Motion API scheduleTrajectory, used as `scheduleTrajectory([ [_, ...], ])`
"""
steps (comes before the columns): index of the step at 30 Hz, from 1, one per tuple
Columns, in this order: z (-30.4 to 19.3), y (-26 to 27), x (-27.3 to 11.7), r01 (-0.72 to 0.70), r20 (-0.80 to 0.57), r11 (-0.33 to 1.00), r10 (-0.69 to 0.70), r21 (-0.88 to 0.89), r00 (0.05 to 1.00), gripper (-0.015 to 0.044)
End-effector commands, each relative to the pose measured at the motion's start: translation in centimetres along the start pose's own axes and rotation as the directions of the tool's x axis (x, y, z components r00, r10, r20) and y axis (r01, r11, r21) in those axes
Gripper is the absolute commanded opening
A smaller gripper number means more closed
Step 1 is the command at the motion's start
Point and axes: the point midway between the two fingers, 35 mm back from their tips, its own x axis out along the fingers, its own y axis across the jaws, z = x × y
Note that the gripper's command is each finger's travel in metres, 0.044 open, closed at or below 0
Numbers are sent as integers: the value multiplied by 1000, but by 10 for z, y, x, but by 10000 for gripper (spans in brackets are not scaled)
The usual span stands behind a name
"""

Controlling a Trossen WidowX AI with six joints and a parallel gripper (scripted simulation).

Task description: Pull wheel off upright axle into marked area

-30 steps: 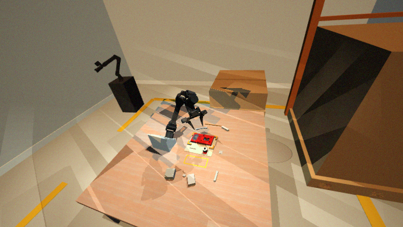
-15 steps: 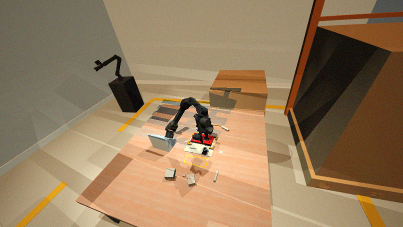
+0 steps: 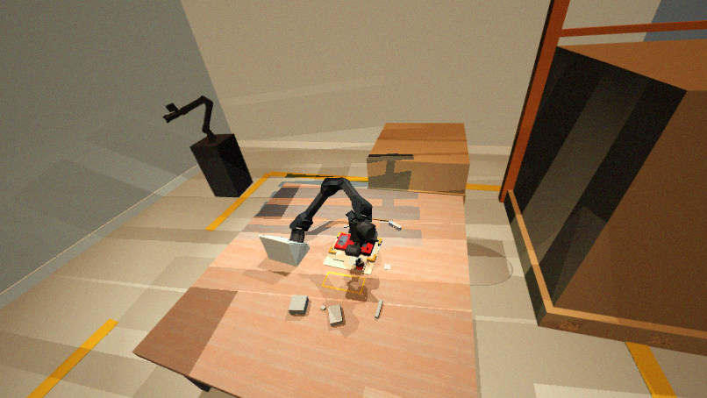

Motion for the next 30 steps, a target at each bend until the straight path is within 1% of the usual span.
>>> scheduleTrajectory([
  [1,-2,-1,2,-4,2,1000,4,-4,1000,300],
  [17,-3,-1,69,-7,3,1000,7,-5,1000,300],
  [22,-4,-1,75,-8,3,1000,8,-5,1000,300],
  [26,-4,0,72,-5,-6,1000,5,-10,1000,195],
  [30,-4,0,72,-5,-6,1000,5,-10,1000,168],
])
